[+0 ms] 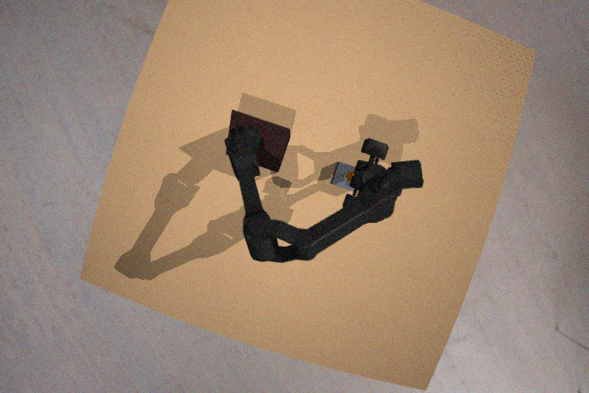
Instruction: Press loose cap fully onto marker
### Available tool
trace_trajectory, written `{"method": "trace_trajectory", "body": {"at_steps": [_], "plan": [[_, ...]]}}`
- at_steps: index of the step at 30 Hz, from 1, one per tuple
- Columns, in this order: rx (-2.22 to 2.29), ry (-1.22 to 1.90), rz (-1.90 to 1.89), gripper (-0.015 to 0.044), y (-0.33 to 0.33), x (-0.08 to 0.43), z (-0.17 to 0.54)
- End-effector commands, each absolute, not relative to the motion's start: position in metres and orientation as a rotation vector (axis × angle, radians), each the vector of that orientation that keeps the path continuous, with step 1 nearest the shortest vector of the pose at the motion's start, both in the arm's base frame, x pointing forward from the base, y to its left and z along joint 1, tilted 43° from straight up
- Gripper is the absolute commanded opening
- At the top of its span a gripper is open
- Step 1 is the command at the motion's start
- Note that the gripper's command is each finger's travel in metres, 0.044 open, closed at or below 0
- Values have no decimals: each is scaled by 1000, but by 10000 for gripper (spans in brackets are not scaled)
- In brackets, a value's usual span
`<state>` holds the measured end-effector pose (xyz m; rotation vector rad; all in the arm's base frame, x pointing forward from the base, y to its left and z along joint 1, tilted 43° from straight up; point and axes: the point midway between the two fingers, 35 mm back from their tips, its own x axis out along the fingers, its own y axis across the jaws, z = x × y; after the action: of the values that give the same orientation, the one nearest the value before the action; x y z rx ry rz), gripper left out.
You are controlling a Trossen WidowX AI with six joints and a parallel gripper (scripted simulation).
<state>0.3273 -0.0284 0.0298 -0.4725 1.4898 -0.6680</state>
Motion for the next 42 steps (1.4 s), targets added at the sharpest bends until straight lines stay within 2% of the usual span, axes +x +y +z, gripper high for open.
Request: {"method": "trace_trajectory", "body": {"at_steps": [1,42], "plan": [[-470,1524,-687,0,-39,320,24],[-471,1525,-688,0,-51,312,12]]}}
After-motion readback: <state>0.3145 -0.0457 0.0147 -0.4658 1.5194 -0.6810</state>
